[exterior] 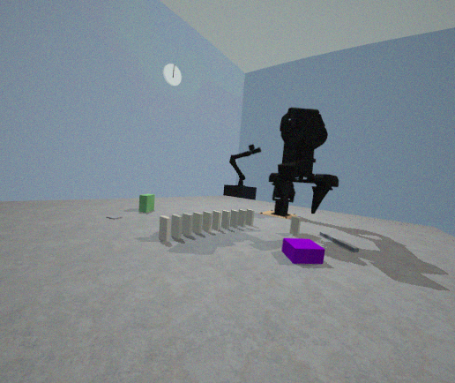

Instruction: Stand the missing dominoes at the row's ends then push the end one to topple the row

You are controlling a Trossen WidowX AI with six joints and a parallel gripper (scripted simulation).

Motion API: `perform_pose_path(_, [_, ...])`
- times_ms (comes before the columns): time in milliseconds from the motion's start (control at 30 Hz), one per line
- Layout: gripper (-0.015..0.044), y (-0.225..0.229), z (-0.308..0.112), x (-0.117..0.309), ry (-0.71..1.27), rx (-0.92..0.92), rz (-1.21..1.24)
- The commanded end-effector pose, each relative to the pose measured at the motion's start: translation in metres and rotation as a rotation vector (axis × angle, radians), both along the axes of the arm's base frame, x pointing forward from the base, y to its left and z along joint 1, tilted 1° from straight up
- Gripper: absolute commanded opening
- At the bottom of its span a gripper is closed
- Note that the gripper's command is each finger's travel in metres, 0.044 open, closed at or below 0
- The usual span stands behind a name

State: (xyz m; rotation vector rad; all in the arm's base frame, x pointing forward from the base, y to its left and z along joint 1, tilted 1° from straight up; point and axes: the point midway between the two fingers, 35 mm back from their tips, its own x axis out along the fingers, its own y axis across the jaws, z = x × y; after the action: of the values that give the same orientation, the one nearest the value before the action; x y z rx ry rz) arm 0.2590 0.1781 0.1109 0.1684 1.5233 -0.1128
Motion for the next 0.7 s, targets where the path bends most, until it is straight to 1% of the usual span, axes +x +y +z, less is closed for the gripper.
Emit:
perform_pose_path(0, [0.044,-0.002,-0.028,-0.001,0.01,-0.013,-0.005])
perform_pose_path(500, [0.044,-0.002,-0.044,-0.001,0.01,-0.013,-0.005])
perform_pose_path(667, [0.0309,-0.002,-0.044,-0.001,0.01,-0.013,-0.005])
